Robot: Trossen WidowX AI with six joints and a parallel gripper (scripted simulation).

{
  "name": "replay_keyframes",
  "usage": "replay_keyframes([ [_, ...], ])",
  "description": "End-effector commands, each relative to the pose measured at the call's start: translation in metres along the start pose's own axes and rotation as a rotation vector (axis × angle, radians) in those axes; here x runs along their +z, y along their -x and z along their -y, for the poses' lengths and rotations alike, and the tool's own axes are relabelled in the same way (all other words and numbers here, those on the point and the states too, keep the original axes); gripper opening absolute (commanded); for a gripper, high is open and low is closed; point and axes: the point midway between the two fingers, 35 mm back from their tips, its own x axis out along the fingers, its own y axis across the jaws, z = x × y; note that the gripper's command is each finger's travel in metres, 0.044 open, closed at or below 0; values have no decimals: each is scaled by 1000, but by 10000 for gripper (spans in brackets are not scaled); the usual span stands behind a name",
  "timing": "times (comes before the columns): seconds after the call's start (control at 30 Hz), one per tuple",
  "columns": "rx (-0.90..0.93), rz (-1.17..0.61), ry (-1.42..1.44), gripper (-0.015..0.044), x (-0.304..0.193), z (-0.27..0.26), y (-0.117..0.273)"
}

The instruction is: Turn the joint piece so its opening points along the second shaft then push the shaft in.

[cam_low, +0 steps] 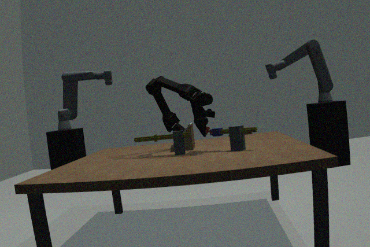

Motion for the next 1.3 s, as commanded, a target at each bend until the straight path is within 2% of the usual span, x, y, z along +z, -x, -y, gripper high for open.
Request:
replay_keyframes([
  [0.0, -3, 83, -20, 0, -2, -1, -4],
  [1.1, -5, 110, -28, 0, -2, -1, -4],
  [1.27, -5, 110, -28, 131, -2, -1, -4],
])
